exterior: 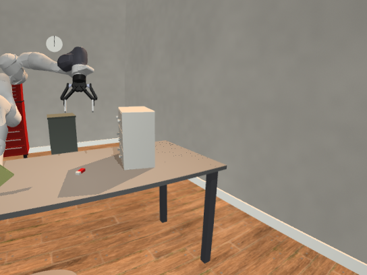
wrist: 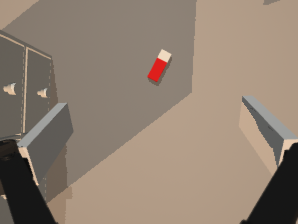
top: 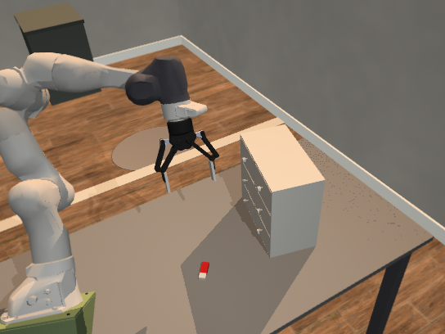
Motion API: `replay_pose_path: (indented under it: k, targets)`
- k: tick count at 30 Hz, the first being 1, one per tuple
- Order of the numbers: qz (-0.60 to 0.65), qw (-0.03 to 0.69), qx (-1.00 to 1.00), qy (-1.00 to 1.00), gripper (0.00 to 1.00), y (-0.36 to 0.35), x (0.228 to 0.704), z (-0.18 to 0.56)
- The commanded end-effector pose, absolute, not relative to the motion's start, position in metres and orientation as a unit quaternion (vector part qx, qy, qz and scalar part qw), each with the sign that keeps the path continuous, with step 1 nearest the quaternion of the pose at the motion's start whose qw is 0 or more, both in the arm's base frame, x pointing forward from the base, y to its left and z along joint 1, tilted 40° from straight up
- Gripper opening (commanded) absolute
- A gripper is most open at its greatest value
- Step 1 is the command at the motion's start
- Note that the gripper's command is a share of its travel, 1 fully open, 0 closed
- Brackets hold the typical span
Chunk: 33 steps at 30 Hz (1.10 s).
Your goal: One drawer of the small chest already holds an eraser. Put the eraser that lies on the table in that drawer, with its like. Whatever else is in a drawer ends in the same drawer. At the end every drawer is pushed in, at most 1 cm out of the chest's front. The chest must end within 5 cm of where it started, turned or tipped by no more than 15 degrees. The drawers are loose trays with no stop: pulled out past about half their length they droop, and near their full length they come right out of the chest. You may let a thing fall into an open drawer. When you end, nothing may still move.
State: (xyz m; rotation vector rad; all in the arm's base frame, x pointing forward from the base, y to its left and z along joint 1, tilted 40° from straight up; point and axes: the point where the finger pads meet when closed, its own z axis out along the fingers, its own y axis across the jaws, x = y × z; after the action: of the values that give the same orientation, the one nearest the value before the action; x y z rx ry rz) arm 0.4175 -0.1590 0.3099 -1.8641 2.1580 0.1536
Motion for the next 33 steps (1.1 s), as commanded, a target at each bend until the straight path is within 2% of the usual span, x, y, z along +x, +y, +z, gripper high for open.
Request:
replay_pose_path:
  k: [1, 19, 26, 33]
  targets:
    - [0.053, 0.142, -0.646, 0.748, 1.0, -0.159, 0.417, 0.31]
    - [0.058, 0.147, -0.647, 0.746, 1.0, -0.161, 0.416, 0.311]
    - [0.128, 0.242, -0.664, 0.696, 1.0, -0.194, 0.396, 0.328]
    - [0.138, 0.268, -0.667, 0.681, 1.0, -0.203, 0.391, 0.334]
